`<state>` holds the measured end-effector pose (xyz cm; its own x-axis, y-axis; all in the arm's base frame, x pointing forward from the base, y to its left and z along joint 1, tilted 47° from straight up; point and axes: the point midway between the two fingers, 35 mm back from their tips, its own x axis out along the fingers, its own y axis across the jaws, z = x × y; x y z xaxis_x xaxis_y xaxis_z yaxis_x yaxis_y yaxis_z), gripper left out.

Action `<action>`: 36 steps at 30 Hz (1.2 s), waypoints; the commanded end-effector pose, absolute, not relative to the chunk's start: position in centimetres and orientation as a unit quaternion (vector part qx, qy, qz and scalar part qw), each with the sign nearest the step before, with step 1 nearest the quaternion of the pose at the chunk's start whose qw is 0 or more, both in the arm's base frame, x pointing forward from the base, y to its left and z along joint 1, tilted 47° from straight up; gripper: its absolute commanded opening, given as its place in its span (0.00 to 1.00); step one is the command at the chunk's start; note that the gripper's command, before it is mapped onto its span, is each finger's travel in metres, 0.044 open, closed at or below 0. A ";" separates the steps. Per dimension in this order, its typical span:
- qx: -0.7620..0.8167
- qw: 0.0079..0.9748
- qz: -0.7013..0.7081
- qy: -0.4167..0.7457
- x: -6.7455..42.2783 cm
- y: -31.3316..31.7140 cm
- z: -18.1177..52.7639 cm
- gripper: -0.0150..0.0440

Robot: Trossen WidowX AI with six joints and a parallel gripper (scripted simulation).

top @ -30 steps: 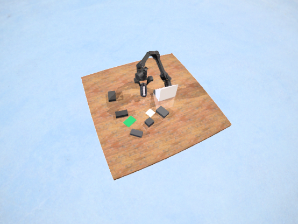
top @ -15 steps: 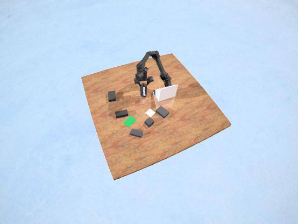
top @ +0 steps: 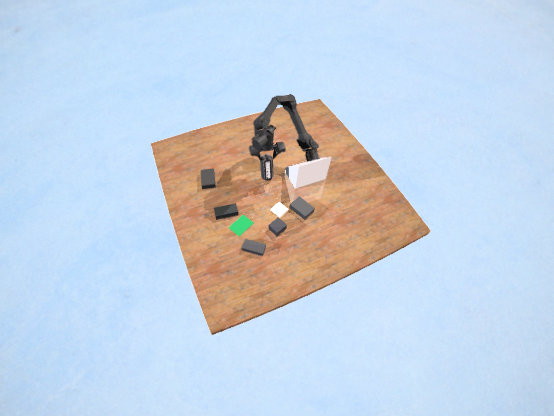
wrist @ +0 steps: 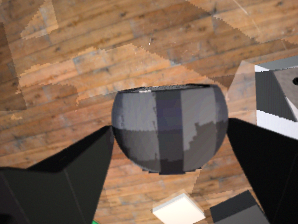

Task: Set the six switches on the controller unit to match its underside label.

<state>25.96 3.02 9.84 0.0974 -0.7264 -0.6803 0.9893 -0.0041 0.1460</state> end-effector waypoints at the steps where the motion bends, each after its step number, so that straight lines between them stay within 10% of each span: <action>1: 0.311 0.669 -0.641 0.214 25.9 2.9 9.7 0.83; 36: 0.311 0.669 -0.640 0.214 26.3 5.1 7.8 0.83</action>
